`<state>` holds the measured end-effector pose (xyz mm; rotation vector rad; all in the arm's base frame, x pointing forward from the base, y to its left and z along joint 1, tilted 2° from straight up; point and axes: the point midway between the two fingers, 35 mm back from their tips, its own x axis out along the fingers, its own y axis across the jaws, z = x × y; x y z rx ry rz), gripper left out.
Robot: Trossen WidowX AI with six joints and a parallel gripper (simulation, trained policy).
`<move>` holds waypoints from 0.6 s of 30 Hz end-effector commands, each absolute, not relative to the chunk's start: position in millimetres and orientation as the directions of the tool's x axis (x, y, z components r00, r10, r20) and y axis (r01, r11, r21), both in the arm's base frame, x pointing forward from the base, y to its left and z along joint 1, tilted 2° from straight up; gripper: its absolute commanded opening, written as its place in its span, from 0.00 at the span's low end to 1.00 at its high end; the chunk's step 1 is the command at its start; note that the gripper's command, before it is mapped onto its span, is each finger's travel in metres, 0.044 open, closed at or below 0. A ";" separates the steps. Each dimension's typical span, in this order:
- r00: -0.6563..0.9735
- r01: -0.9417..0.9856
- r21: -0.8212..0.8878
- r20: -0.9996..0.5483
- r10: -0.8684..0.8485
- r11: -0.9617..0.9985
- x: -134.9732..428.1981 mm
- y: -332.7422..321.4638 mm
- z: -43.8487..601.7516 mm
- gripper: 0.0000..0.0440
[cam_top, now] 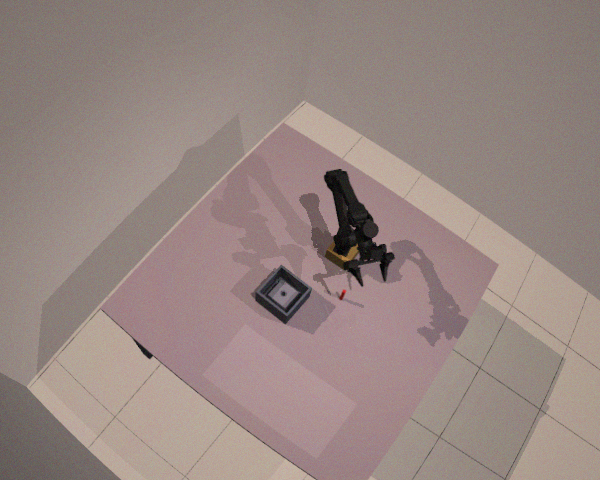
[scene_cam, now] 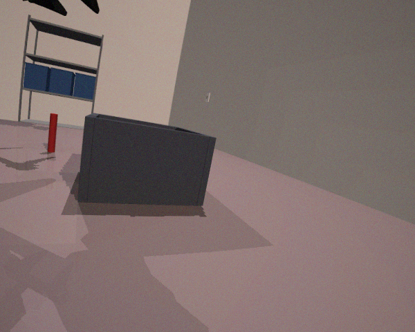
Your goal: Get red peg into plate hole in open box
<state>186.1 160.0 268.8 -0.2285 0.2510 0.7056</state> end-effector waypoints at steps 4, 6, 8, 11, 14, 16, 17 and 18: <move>0.742 -0.567 0.005 -0.430 0.513 0.824 198.0 149.5 244.6 1.00; 0.739 -0.530 0.039 -0.469 0.484 0.847 200.7 146.1 236.6 1.00; 0.732 -0.490 0.069 -0.508 0.454 0.869 203.0 142.6 228.6 1.00; 0.718 -0.424 0.110 -0.564 0.408 0.899 205.7 137.1 216.6 1.00; 0.698 -0.352 0.143 -0.619 0.361 0.925 207.5 131.3 204.6 1.00; 0.681 -0.300 0.161 -0.654 0.329 0.940 208.3 127.4 196.7 1.00; 0.672 -0.273 0.168 -0.671 0.313 0.947 208.5 125.4 192.7 1.00; 0.662 -0.246 0.175 -0.688 0.297 0.953 208.7 123.4 188.7 1.00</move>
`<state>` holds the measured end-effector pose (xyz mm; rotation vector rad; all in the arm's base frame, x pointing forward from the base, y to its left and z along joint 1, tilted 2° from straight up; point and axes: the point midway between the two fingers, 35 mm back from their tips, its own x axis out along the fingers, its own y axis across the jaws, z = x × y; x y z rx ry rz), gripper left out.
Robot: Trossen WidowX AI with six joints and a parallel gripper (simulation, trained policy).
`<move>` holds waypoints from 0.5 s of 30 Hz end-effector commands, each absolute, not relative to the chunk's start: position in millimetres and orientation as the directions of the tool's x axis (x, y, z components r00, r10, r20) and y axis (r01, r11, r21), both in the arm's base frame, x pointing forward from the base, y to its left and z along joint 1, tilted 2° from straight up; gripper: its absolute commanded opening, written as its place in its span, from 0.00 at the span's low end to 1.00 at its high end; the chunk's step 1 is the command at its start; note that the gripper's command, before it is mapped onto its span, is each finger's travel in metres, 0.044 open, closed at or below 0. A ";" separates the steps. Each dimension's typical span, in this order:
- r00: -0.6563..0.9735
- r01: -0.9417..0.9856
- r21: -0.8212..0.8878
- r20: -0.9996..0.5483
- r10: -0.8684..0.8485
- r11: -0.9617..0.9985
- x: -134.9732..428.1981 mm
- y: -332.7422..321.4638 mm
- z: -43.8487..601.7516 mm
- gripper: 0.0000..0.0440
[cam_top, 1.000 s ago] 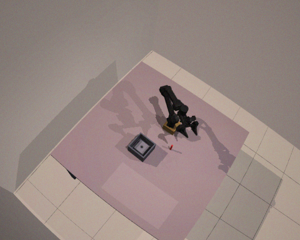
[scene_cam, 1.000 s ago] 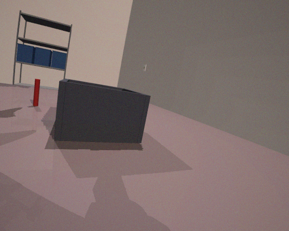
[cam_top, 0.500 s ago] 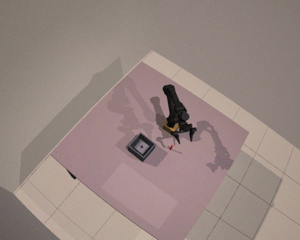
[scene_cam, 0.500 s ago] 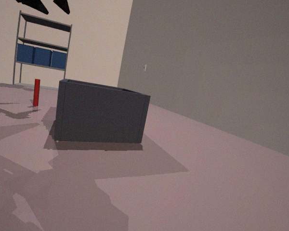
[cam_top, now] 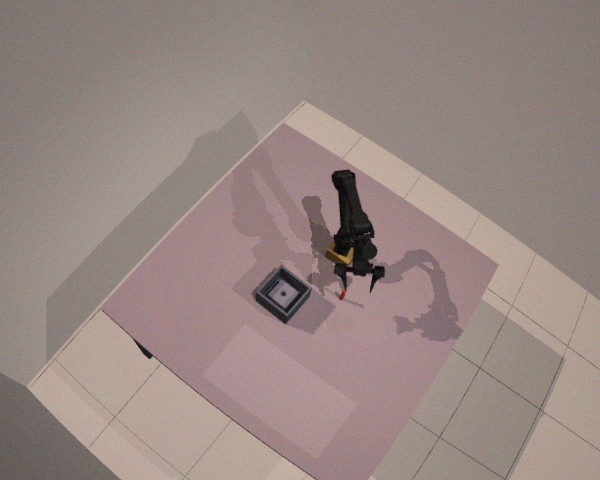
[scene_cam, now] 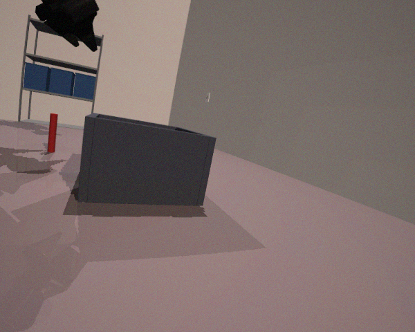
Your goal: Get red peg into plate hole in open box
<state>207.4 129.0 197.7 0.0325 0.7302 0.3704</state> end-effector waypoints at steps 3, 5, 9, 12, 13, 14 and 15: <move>0.629 -0.163 0.188 -0.736 0.249 0.969 208.7 117.3 176.9 1.00; 0.604 -0.105 0.193 -0.767 0.217 0.976 208.2 113.3 169.1 1.00; 0.546 0.011 0.189 -0.824 0.152 0.982 206.3 105.2 153.7 1.00; 0.496 0.100 0.176 -0.862 0.104 0.979 204.1 99.3 142.2 1.00; 0.479 0.129 0.170 -0.873 0.089 0.977 203.3 97.4 138.4 1.00; 0.461 0.158 0.163 -0.884 0.073 0.974 202.4 95.5 134.5 1.00; 0.443 0.187 0.154 -0.895 0.057 0.970 201.5 93.6 130.7 1.00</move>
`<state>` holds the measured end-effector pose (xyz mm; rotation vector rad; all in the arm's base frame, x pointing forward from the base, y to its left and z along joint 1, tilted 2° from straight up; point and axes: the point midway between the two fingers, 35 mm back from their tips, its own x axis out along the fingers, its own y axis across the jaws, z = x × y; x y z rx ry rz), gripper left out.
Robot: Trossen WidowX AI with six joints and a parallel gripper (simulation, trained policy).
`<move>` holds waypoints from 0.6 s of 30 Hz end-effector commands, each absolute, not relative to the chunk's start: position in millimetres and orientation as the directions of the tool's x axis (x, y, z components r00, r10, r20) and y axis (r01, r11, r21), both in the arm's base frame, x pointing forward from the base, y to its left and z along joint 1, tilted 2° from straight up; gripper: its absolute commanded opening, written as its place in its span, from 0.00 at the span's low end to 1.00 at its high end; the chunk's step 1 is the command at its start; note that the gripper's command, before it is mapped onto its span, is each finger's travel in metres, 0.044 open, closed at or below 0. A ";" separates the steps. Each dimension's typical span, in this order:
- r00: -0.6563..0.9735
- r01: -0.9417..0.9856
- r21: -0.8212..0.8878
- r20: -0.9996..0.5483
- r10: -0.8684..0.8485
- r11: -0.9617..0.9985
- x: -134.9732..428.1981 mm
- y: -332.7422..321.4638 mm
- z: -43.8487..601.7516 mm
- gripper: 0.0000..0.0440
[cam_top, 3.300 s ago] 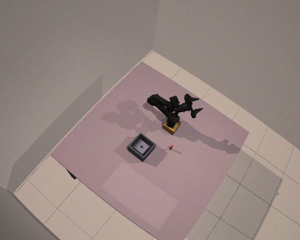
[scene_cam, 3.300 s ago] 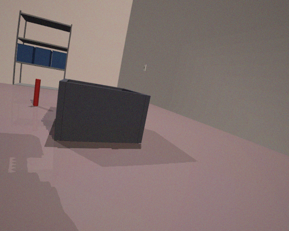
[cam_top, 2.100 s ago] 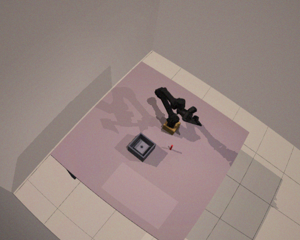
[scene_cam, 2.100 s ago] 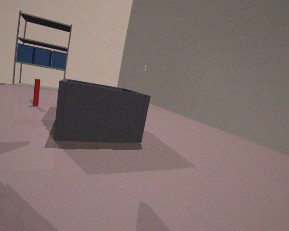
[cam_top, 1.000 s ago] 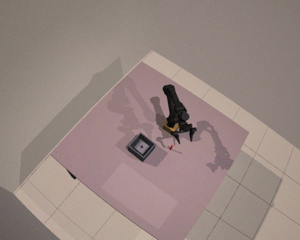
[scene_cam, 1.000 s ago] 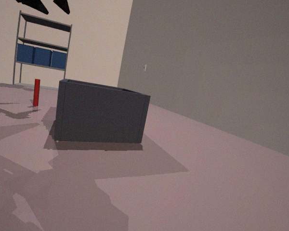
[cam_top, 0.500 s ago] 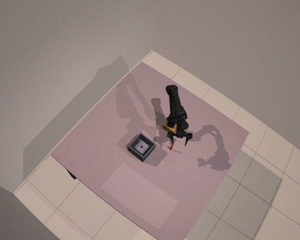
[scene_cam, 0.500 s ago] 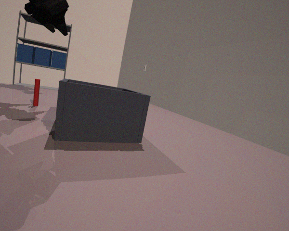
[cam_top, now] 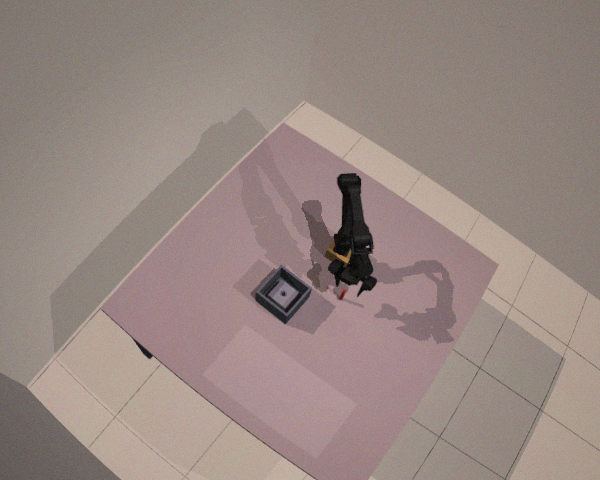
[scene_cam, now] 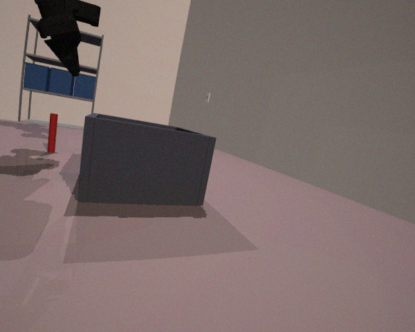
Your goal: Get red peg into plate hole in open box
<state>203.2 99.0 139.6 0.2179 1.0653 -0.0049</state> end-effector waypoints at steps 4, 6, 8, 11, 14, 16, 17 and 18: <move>0.365 0.300 0.113 -0.931 -0.004 0.947 197.2 86.6 115.3 1.00; 0.325 0.355 0.089 -0.945 -0.034 0.930 194.8 83.4 107.4 1.00; 0.284 0.409 0.062 -0.957 -0.063 0.910 192.5 80.3 99.2 0.99; 0.225 0.487 0.021 -0.969 -0.102 0.873 189.0 76.4 86.6 0.99; 0.178 0.553 -0.013 -0.975 -0.133 0.833 186.2 73.7 74.3 0.98; 0.155 0.590 -0.027 -0.977 -0.147 0.807 185.0 72.7 66.4 0.97; 0.147 0.607 -0.032 -0.978 -0.152 0.794 184.6 72.6 62.4 0.97; 0.139 0.622 -0.036 -0.978 -0.156 0.782 184.3 72.6 58.2 0.97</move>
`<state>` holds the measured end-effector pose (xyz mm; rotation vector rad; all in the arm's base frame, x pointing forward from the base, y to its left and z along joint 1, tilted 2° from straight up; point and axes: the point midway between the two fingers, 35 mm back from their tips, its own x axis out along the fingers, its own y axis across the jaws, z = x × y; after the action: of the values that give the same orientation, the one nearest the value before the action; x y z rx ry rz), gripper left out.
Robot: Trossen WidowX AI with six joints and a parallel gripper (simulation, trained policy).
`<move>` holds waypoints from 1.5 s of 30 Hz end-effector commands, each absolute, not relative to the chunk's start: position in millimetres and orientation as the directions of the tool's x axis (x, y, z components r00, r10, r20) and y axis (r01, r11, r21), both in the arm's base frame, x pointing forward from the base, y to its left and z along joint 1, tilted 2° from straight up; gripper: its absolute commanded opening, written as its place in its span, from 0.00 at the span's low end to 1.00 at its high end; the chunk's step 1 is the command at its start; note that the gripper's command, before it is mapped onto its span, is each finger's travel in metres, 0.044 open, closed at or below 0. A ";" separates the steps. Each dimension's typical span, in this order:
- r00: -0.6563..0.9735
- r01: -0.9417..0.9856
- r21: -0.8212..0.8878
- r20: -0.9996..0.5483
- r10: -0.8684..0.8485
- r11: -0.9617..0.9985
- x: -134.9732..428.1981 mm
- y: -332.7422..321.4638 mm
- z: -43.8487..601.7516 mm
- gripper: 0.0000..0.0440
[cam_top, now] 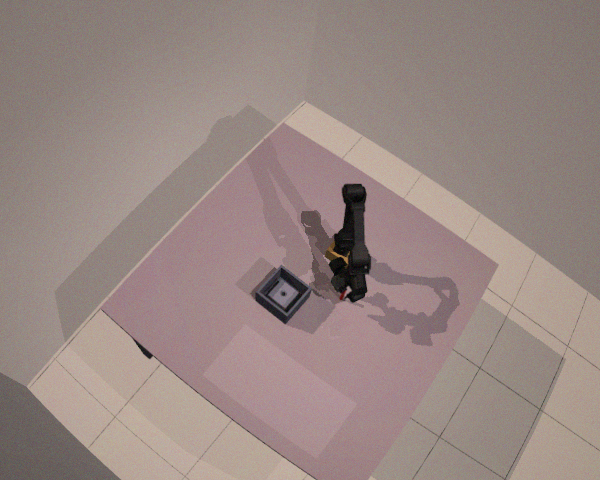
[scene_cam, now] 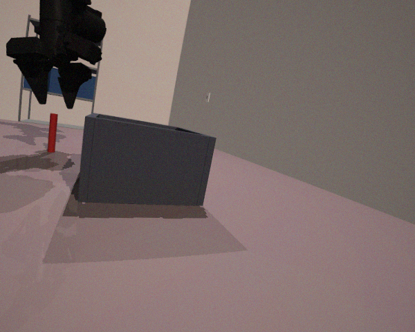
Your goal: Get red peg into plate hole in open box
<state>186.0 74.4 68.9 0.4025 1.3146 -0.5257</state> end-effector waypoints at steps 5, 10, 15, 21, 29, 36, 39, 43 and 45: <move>0.119 0.684 -0.038 -0.979 -0.163 0.728 183.5 74.2 37.3 0.97; 0.116 0.727 -0.024 -0.981 -0.157 0.687 182.9 77.3 19.0 0.97; 0.102 0.758 -0.021 -0.984 -0.149 0.652 178.7 79.3 3.8 0.83; 0.058 0.794 -0.038 -0.989 -0.137 0.607 170.9 78.3 -7.2 0.50; 0.001 0.799 -0.061 -0.995 -0.102 0.598 169.7 79.9 -7.2 0.02; 0.047 0.779 -0.051 -0.989 -0.140 0.624 175.2 68.9 5.7 0.00; 0.066 0.768 -0.051 -0.985 -0.158 0.638 176.8 63.8 12.9 0.00; 0.094 0.752 -0.048 -0.979 -0.180 0.657 180.3 57.5 23.5 0.00; 0.108 0.744 -0.047 -0.976 -0.190 0.667 182.6 54.4 29.3 0.00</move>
<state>178.6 58.5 20.8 0.5496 1.3126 -0.7486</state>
